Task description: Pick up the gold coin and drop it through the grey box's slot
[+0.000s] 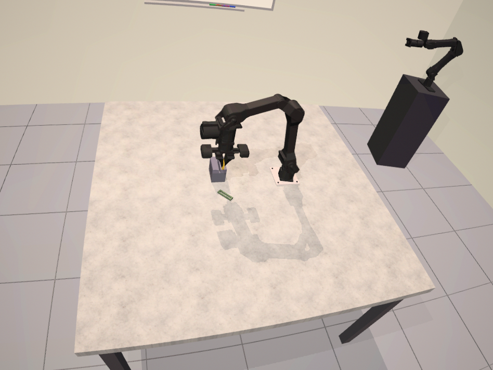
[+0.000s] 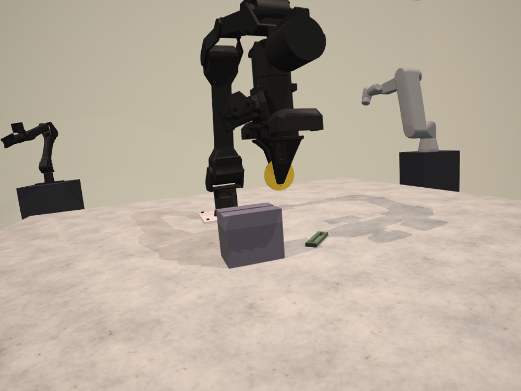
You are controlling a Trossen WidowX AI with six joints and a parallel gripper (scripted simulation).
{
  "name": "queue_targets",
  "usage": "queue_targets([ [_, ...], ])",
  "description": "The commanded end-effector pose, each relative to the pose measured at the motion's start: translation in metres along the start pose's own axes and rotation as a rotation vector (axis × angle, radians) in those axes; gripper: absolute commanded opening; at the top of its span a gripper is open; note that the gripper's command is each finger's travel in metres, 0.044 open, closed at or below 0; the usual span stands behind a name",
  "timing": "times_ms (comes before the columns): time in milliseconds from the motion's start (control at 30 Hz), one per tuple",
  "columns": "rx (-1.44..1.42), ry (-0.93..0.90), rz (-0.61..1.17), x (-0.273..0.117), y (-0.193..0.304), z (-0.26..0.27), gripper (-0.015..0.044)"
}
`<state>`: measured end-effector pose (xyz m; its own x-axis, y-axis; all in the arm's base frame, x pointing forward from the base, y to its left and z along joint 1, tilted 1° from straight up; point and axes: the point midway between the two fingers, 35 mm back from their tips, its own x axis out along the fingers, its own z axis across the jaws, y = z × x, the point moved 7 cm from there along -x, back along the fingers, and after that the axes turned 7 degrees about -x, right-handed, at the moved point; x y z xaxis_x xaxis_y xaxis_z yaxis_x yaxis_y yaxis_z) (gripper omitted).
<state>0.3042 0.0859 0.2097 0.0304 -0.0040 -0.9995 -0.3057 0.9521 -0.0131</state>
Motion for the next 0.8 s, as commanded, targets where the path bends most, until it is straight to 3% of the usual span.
queue_targets([
  [0, 0.0, 0.003, 0.003, 0.0, -0.01, 0.0, 0.0],
  [767, 0.004, 0.001, -0.004, 0.0, -0.051, -0.001, 0.0],
])
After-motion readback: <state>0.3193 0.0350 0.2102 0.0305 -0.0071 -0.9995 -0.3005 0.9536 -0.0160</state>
